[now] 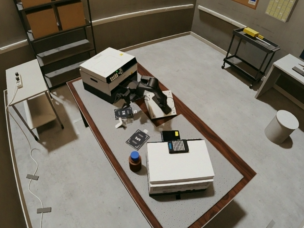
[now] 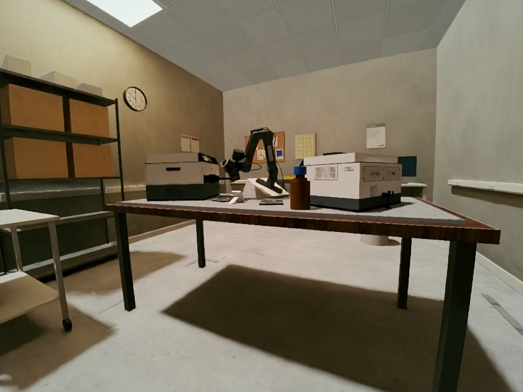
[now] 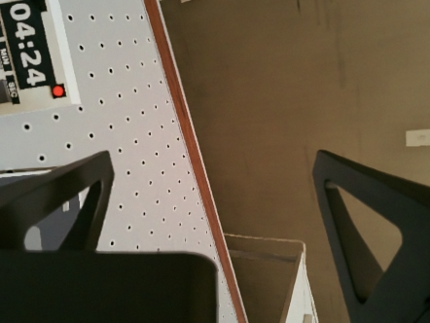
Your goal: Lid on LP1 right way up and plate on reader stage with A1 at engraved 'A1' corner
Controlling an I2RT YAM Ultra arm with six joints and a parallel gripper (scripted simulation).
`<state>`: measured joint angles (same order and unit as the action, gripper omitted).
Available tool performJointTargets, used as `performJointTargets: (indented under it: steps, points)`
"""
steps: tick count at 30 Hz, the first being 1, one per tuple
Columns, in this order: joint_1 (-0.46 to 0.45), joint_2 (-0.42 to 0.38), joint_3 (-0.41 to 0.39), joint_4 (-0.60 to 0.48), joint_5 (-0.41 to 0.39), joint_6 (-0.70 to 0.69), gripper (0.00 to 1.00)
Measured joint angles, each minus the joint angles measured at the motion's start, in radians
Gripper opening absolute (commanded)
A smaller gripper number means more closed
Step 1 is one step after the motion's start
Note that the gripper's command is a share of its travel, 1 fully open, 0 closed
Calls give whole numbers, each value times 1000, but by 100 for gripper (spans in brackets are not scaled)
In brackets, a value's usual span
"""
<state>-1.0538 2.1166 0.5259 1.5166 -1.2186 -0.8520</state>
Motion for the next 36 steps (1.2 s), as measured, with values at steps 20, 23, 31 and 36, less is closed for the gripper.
performJointTargets:
  steps: [20,23,31,36]
  points:
    - [0,0,0,0,0,0,100]
    - [0,0,0,0,0,0,100]
    - [63,-39,30,-73,26,-17,100]
    - [100,-72,62,-143,55,-25,100]
